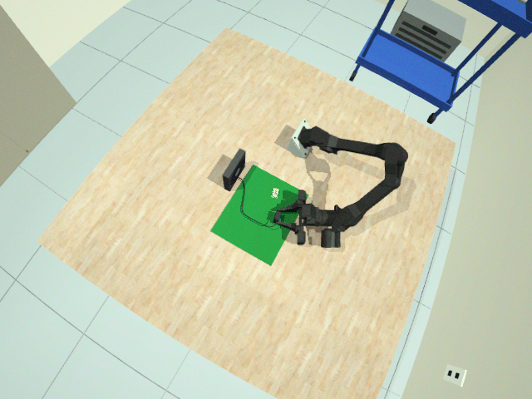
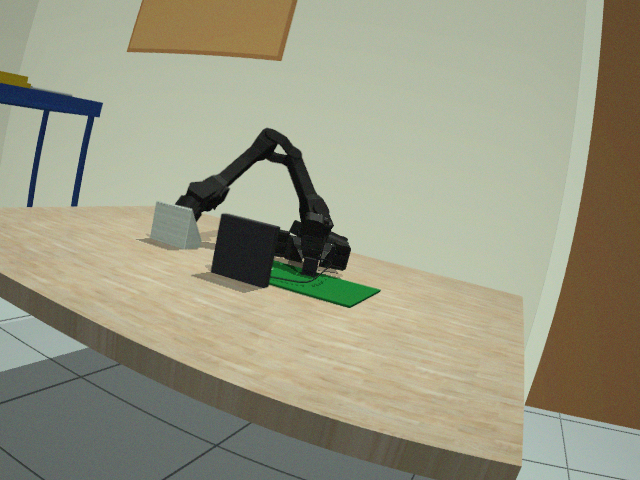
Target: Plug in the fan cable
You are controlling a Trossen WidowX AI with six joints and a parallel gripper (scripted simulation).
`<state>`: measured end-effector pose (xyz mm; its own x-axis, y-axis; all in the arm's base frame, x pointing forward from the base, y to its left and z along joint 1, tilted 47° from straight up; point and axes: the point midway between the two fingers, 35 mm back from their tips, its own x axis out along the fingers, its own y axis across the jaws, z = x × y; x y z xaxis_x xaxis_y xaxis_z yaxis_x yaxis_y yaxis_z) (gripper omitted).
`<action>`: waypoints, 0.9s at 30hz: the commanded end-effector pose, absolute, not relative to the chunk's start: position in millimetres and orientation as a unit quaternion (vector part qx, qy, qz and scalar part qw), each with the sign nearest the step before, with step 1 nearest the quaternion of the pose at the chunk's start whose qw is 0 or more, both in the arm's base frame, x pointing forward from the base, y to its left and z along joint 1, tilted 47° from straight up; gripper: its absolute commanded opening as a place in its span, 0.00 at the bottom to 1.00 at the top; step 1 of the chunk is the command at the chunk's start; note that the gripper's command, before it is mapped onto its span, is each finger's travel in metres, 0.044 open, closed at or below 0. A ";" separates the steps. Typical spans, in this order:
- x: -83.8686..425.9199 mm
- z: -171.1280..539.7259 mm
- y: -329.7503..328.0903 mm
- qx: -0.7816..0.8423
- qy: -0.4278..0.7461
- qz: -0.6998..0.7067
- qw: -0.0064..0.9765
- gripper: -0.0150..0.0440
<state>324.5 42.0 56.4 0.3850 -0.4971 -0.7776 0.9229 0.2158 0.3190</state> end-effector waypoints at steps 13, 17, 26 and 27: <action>313.0 99.9 51.6 0.400 0.267 -0.483 0.731 0.60; 308.4 111.5 53.2 0.400 0.267 -0.483 0.731 0.60; 296.4 137.6 55.6 0.401 0.267 -0.483 0.731 0.60; 294.9 140.5 55.7 0.401 0.267 -0.483 0.731 0.60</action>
